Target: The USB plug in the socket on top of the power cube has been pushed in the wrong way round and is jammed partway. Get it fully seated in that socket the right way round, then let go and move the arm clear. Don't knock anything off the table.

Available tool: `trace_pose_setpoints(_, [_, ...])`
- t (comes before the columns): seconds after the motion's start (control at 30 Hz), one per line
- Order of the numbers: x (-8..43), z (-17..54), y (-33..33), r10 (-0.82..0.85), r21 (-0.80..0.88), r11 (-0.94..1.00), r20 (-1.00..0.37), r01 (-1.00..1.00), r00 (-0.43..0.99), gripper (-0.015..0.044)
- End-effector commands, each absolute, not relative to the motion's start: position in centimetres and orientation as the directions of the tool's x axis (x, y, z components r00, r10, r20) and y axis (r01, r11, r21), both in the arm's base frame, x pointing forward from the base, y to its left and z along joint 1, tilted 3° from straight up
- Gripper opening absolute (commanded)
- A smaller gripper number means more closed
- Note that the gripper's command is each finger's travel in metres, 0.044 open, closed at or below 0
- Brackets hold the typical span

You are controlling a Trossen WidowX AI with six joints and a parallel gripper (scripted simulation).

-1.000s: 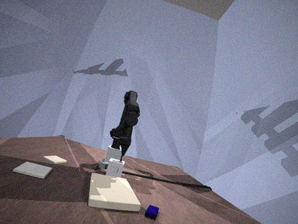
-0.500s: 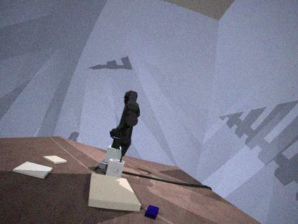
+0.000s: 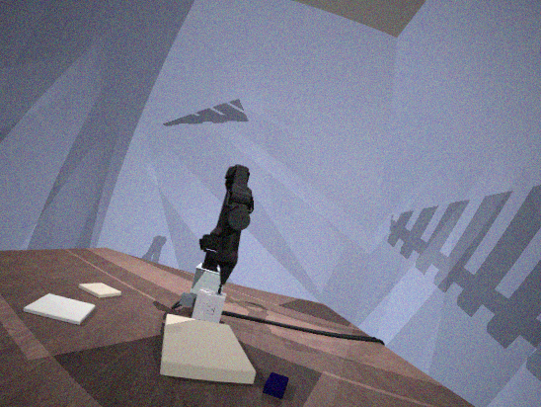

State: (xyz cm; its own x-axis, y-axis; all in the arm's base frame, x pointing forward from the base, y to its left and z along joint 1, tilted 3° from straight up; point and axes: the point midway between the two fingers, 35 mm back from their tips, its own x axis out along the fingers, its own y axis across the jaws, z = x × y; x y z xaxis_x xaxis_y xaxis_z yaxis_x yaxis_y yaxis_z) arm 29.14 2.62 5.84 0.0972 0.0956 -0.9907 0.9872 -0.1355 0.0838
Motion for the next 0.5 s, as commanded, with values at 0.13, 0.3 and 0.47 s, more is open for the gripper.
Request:
trace_pose_setpoints(0.13, [29.18, 5.69, 2.70, 0.101, 0.084, -0.131, -0.990, 0.988, 0.098, 0.0000])
trace_pose_setpoints(0.3, [29.18, 5.63, 2.70, 0.101, 0.084, -0.131, -0.990, 0.988, 0.098, 0.0000])
trace_pose_setpoints(0.47, [29.19, 5.57, 2.70, 0.101, 0.084, -0.131, -0.990, 0.988, 0.098, 0.0000])
